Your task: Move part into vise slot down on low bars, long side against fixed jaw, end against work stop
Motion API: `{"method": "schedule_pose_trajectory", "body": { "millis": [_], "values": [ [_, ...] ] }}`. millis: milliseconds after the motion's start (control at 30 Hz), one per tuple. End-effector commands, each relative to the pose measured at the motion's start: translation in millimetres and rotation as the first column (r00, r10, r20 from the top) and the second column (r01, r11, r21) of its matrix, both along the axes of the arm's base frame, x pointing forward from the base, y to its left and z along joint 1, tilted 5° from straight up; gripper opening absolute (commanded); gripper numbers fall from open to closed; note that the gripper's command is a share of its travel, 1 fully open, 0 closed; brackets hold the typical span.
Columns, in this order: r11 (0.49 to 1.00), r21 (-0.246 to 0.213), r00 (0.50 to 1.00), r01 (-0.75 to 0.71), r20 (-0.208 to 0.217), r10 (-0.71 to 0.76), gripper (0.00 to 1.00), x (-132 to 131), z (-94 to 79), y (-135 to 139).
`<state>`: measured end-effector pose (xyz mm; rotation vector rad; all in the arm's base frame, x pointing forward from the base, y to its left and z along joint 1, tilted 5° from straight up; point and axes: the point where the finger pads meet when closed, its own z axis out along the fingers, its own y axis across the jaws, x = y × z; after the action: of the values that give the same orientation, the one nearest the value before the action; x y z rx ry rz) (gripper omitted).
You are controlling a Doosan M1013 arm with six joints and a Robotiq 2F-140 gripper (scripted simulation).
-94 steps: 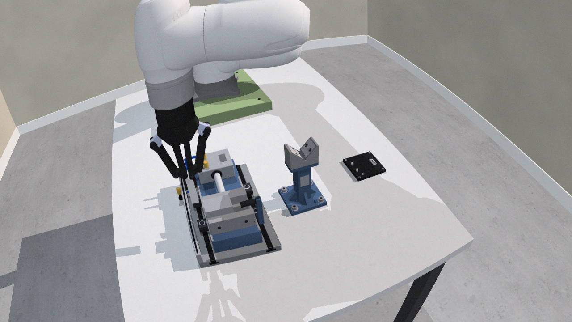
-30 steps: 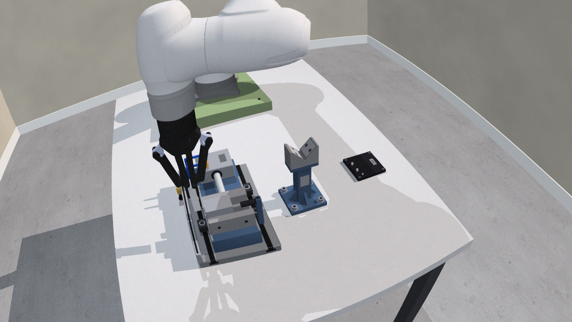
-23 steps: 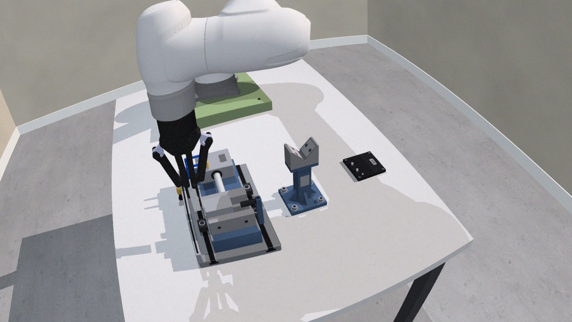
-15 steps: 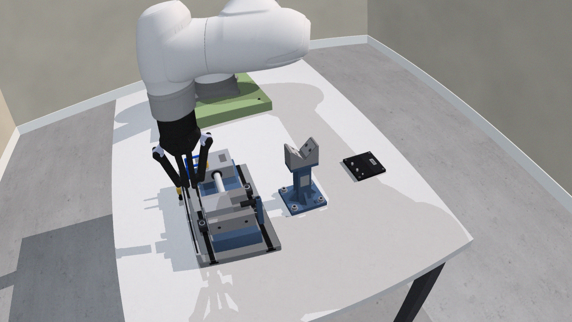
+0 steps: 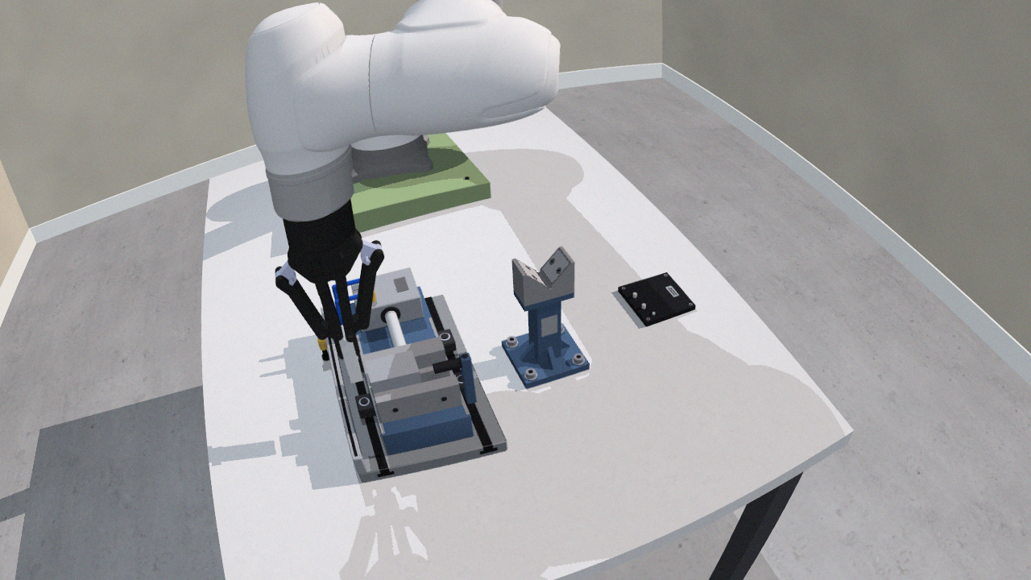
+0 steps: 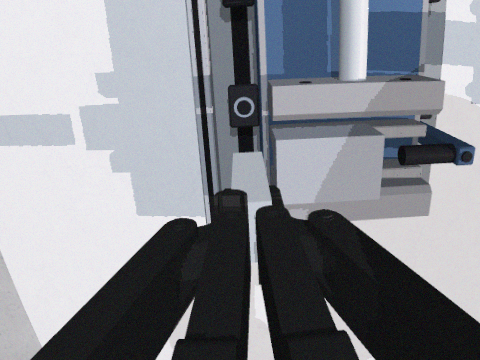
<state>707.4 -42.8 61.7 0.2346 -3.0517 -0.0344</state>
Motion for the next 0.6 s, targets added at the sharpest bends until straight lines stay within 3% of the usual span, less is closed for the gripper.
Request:
{"method": "schedule_pose_trajectory", "body": {
  "millis": [0, 567],
  "values": [
    [1.000, 0.000, 1.000, 0.000, 0.000, 0.000, 0.00, -0.1, -0.9, 0.0],
    [1.000, 0.000, 1.000, 0.000, 0.000, 0.000, 0.00, -0.4, -5.1, 0.1]
  ]
}}
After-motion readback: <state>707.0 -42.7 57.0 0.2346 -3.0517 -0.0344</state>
